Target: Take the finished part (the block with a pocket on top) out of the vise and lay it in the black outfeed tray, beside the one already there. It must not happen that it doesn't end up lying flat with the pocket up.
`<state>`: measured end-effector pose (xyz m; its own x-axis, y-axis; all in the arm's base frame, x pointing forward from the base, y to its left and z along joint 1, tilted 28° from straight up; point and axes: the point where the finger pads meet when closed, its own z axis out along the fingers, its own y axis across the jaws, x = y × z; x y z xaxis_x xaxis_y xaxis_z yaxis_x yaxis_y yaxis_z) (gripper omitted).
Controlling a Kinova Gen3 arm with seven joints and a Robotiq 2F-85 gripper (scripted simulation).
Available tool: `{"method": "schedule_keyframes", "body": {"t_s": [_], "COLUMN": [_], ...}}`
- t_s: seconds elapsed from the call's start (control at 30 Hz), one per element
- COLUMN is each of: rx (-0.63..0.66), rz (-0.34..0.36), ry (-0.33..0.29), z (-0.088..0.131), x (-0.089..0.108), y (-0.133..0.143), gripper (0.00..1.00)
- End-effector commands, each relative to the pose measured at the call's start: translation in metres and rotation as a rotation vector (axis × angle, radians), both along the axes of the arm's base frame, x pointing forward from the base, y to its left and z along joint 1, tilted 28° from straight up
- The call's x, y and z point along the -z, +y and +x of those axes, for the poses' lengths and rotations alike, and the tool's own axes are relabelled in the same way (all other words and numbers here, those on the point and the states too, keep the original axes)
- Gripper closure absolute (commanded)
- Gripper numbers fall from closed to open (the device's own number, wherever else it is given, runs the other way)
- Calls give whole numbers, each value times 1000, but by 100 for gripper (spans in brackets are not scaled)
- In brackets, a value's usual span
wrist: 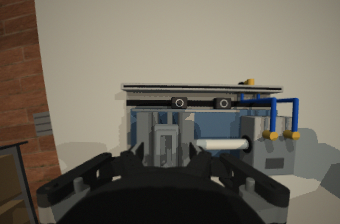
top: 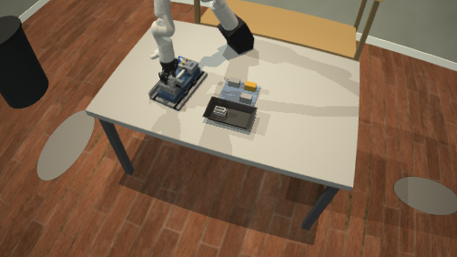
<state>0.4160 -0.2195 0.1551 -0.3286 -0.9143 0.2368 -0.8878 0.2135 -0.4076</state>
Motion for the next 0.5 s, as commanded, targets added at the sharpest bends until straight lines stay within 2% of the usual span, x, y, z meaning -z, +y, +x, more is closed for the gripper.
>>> {"method": "schedule_keyframes", "body": {"t_s": [0.0,0.03,0.07,0.47], "rx": [0,0,0,0], "rz": [0,0,0,0], "ry": [-1,-1,-1,-1], "z": [0,0,0,0], "x": [-1,-1,-1,-1], "y": [0,0,0,0], "gripper": [33,33,100,100]}}
